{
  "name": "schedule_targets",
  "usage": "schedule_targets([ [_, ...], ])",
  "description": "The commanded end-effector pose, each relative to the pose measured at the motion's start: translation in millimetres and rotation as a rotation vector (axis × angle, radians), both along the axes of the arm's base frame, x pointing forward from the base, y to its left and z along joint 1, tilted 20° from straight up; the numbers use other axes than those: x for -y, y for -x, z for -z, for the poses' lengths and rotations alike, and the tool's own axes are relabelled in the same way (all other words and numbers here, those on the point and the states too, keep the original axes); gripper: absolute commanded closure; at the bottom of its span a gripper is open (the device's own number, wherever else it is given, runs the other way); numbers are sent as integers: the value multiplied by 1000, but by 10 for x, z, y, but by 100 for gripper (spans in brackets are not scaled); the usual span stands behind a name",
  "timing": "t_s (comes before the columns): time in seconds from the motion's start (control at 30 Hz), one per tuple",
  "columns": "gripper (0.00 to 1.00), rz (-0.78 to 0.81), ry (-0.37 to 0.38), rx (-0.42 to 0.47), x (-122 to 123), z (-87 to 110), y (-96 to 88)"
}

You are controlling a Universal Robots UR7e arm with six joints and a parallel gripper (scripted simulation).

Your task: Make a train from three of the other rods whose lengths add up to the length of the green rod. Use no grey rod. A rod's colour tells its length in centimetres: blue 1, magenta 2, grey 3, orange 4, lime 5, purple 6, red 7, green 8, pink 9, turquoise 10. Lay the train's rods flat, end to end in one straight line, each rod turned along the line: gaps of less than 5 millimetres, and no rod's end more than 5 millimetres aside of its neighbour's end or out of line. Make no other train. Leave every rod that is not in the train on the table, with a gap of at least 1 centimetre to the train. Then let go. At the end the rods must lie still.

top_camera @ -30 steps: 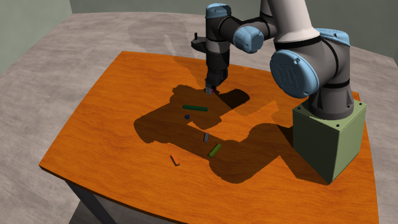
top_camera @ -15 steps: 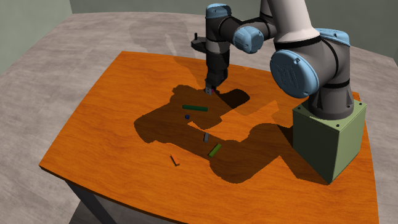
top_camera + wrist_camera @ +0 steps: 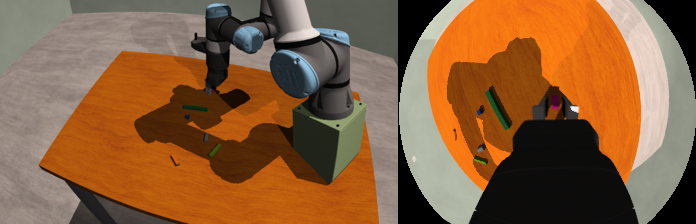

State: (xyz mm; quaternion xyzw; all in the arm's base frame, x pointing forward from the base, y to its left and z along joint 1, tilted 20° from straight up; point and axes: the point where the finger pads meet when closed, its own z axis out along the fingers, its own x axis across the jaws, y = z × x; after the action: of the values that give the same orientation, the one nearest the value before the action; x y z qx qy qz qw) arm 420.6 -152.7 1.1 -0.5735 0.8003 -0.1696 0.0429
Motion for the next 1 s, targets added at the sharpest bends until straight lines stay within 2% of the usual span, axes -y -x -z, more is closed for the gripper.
schedule_targets([
  [0.0, 46, 0, 1, 1, 1, -4, -2],
  [0.1, 46, 0, 1, 1, 1, -4, -2],
  [0.13, 76, 0, 1, 1, 1, -4, -2],
  [0.97, 76, 0, 1, 1, 1, -4, -2],
])
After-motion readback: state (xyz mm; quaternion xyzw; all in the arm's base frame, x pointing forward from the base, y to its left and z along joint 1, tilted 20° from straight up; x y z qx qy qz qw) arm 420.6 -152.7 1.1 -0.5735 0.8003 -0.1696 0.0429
